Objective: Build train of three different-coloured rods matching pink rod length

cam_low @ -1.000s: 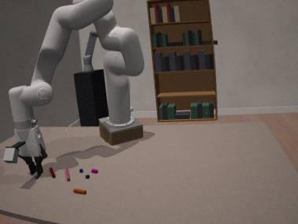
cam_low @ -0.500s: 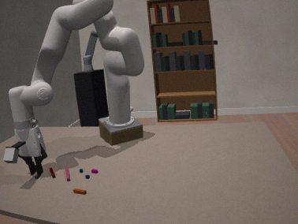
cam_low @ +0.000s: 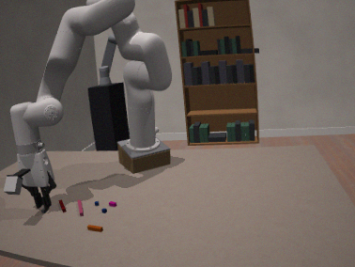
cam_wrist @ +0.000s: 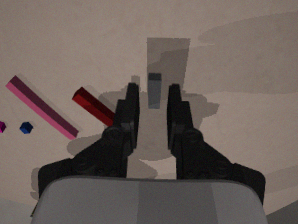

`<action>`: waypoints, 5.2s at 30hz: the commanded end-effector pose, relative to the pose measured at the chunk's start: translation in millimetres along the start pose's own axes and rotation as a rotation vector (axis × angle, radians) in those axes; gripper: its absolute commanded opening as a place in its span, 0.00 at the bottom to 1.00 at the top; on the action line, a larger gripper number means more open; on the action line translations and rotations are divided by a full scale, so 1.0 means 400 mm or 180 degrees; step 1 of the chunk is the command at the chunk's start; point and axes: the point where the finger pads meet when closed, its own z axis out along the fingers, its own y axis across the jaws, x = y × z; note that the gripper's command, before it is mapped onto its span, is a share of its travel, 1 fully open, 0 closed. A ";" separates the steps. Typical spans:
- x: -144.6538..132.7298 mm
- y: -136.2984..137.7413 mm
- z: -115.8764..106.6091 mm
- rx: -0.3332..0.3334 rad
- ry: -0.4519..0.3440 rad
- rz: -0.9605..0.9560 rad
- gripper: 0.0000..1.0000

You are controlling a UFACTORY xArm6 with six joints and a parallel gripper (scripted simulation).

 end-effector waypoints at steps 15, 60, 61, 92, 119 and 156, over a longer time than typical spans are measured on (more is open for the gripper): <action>0.006 0.003 -0.003 -0.0007 0.0011 -0.0001 0.24; 0.006 0.003 0.017 -0.0007 0.0011 -0.0001 0.24; 0.006 0.003 0.017 -0.0007 0.0011 -0.0001 0.24; 0.006 0.003 0.032 -0.0007 0.0011 -0.0001 0.24; 0.006 0.003 0.032 -0.0007 0.0011 -0.0001 0.04; 0.006 0.003 -0.068 -0.0007 0.0011 -0.0001 0.04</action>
